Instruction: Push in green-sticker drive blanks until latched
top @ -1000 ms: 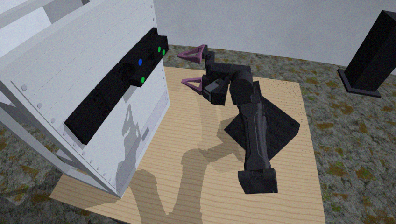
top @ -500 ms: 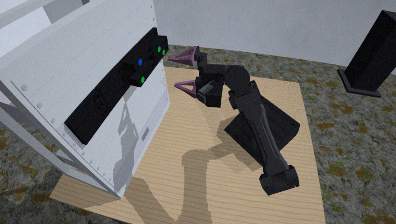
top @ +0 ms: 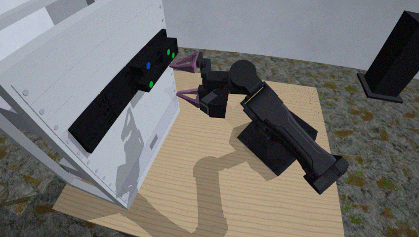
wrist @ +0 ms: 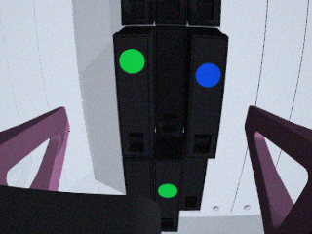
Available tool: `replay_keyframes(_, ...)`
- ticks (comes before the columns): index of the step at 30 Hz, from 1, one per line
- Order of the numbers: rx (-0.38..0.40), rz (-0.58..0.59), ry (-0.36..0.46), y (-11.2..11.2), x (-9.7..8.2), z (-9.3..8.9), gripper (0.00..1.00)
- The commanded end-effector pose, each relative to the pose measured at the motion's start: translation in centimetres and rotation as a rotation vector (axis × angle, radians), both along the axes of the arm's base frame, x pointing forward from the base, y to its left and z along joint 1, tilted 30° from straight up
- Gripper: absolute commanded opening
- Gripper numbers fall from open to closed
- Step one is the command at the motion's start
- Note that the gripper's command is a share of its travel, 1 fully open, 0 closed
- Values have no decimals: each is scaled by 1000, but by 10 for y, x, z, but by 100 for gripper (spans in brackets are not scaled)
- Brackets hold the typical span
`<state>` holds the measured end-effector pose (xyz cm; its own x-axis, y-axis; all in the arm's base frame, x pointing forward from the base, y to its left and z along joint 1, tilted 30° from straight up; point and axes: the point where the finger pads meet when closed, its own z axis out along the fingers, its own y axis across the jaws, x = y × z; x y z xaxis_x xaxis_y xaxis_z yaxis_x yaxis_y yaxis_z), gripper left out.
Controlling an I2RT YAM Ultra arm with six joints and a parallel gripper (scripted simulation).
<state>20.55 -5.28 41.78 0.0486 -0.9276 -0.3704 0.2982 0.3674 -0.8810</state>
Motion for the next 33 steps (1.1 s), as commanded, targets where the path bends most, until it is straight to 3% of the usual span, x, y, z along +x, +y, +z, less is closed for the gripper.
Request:
replay_keyframes(1, 39, -138, 5, -13, 5, 6, 100)
replay_keyframes(33, 33, -138, -15, 5, 20, 29, 100)
